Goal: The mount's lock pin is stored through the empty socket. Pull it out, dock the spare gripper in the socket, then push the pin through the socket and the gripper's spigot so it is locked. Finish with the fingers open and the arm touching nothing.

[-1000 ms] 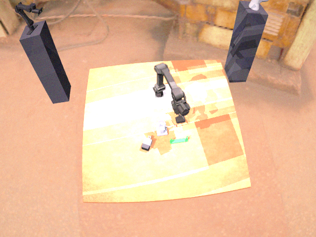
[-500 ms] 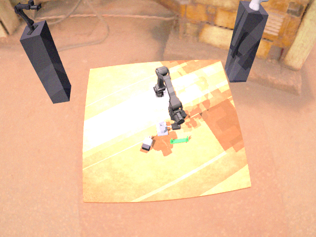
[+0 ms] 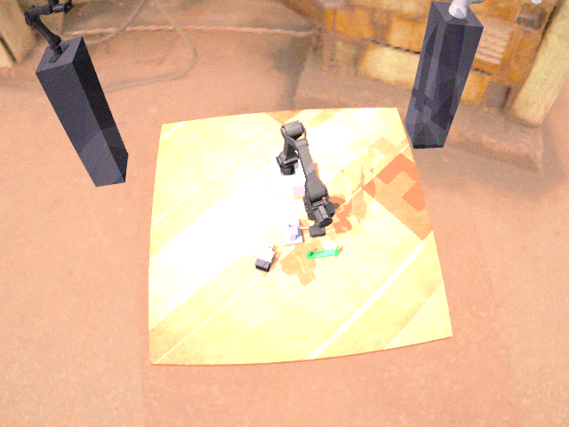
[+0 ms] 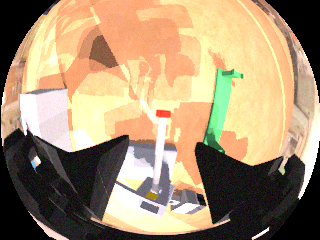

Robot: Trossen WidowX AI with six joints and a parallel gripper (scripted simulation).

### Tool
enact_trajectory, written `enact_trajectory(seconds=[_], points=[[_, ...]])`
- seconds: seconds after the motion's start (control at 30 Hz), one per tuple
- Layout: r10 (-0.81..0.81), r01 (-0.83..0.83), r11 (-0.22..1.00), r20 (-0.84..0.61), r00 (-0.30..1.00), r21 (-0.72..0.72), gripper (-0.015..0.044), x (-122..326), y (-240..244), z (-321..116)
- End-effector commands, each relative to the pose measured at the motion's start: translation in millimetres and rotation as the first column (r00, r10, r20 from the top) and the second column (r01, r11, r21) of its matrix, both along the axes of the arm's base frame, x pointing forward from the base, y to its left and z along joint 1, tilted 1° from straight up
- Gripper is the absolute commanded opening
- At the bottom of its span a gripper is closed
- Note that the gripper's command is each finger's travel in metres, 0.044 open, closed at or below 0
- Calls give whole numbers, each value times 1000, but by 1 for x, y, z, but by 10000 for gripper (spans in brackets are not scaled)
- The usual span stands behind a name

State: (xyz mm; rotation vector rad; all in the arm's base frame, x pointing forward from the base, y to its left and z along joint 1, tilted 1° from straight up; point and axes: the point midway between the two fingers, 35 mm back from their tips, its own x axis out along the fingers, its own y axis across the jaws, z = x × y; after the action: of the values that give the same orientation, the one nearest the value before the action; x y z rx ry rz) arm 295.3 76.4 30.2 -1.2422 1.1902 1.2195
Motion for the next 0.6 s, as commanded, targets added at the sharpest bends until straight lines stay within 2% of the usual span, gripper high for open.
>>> enact_trajectory(seconds=[0.0, 0.57], points=[[2, -2, 1000, -3, 1000, -5, 300, -1, -1, -8], [2, -2, 1000, -4, 1000, -5, 300, -1, 0, -35]])
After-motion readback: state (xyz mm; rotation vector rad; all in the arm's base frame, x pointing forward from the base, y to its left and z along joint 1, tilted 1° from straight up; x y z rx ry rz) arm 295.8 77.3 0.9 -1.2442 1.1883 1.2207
